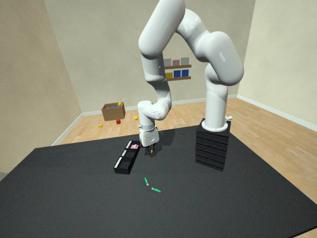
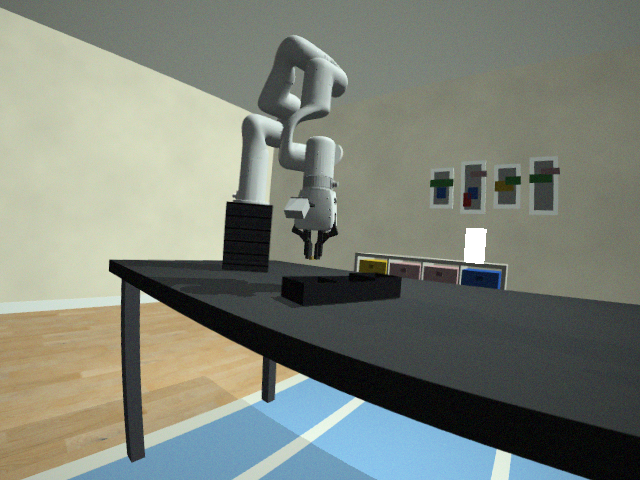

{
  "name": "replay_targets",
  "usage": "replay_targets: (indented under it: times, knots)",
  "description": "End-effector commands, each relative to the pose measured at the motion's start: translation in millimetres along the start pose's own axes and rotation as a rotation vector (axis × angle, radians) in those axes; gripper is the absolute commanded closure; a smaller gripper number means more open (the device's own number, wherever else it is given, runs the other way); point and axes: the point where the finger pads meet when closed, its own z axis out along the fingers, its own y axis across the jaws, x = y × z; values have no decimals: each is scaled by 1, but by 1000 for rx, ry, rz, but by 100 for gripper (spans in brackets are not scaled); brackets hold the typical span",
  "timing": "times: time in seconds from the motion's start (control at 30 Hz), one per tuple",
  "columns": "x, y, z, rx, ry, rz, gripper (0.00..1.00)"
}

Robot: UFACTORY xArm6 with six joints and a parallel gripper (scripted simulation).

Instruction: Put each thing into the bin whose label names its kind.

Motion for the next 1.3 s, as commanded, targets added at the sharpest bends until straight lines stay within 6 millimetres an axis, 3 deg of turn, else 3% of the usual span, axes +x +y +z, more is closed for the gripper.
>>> replay_targets:
  times: [0.0,0.17,0.2,0.57,0.63,0.93,1.27]
  knots:
    - [2,-13,4,4,2,144,100]
    - [2,-24,9,10,-1,274,100]
    - [8,-41,-1,-1,2,302,100]
    - [22,-107,-2,22,-7,637,100]
    - [22,-107,-2,22,-7,637,100]
    - [33,-159,-2,2,3,693,100]
    - [34,-162,-2,2,3,693,100]
